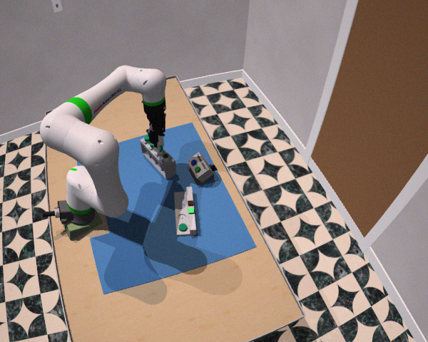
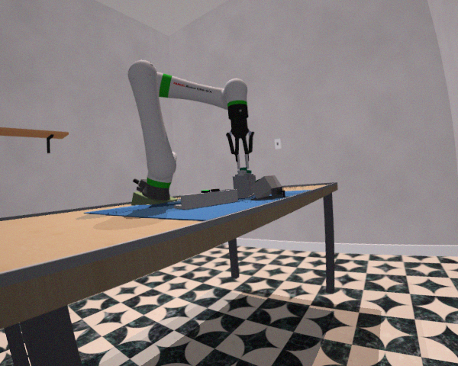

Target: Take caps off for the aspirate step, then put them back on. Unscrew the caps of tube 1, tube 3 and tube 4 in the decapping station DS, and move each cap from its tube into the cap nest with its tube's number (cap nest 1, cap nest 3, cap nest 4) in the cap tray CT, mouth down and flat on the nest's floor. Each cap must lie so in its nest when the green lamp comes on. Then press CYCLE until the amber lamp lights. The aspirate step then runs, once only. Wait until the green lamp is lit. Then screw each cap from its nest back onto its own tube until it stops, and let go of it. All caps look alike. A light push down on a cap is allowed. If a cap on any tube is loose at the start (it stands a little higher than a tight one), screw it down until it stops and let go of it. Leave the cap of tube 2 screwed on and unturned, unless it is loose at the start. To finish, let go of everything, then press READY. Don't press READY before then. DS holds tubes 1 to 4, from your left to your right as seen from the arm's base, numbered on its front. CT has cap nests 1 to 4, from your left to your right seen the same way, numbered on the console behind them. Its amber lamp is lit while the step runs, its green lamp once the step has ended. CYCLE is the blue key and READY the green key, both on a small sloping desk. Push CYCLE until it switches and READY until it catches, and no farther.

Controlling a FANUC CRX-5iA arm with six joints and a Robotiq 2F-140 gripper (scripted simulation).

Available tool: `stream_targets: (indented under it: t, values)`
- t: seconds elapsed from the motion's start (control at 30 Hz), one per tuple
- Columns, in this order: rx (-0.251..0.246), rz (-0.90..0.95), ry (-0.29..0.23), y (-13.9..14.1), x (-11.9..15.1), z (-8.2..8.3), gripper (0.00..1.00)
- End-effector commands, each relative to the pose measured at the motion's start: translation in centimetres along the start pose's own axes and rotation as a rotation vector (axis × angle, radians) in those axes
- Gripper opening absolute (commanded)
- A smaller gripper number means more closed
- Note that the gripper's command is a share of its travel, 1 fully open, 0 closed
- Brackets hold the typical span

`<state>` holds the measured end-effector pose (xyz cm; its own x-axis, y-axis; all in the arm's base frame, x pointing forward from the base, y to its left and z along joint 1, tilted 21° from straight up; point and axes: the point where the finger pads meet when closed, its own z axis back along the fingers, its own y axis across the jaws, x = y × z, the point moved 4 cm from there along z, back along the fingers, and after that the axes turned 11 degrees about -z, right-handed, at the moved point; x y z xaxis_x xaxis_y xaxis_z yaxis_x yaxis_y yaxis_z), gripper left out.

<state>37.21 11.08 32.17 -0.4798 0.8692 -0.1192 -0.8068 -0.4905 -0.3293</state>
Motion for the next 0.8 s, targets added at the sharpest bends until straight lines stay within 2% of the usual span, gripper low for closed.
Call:
stream_targets:
  t: [0.0, 0.77]
  values:
    - [0.0, 0.0, 0.0, -0.02, 0.01, -0.15, 0.0]
    - [0.0, 0.0, 0.0, -0.02, 0.01, -0.85, 0.0]
